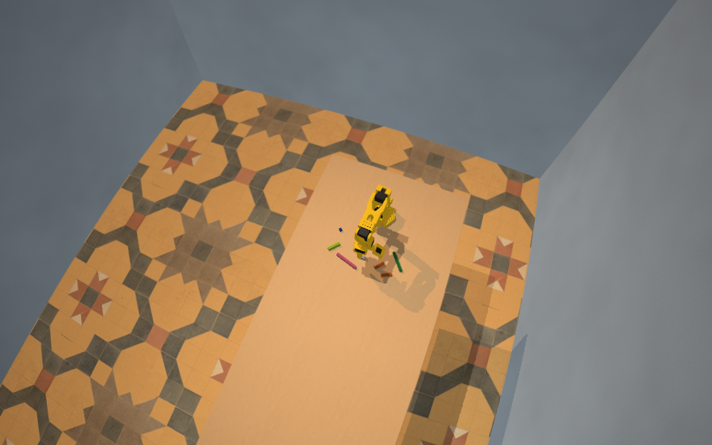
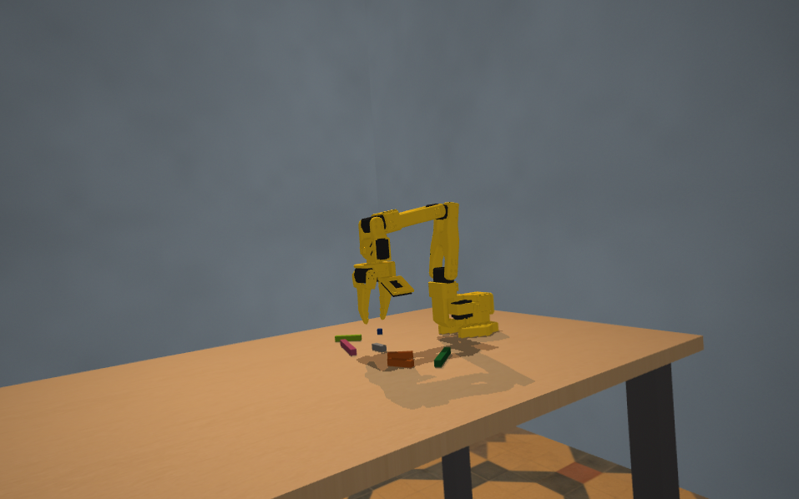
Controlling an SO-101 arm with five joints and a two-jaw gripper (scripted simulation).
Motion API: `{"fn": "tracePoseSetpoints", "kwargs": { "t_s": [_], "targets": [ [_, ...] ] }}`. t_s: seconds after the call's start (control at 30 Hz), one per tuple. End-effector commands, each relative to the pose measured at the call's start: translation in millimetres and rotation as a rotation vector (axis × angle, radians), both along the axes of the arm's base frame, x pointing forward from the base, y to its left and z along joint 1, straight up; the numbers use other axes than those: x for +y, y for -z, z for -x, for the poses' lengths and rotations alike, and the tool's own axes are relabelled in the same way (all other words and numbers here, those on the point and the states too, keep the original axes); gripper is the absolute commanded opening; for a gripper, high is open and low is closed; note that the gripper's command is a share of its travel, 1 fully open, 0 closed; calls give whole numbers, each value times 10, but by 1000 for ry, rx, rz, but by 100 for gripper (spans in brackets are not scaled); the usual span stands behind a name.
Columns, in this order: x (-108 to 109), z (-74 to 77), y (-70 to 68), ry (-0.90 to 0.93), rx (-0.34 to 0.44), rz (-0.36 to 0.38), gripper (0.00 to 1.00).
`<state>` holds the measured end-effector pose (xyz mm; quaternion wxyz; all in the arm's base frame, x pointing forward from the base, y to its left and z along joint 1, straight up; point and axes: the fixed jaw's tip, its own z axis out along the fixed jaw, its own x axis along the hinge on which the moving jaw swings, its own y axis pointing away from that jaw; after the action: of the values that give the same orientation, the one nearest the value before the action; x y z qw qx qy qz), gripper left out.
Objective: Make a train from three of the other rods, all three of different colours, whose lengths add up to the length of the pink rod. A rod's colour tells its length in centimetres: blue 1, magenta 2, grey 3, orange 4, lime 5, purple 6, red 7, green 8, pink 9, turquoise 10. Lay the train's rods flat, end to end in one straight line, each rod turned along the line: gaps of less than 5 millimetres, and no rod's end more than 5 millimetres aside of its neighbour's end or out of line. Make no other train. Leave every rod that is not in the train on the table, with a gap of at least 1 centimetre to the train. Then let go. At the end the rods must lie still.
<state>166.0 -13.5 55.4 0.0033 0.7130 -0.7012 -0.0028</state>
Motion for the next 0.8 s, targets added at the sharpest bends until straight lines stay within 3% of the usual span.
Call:
{"fn": "tracePoseSetpoints", "kwargs": {
  "t_s": [0.0, 0.77],
  "targets": [
    [4, -65, -80, 0, -55, 2, 19],
    [17, -74, -95, 2, -60, 2, 19]
  ]
}}
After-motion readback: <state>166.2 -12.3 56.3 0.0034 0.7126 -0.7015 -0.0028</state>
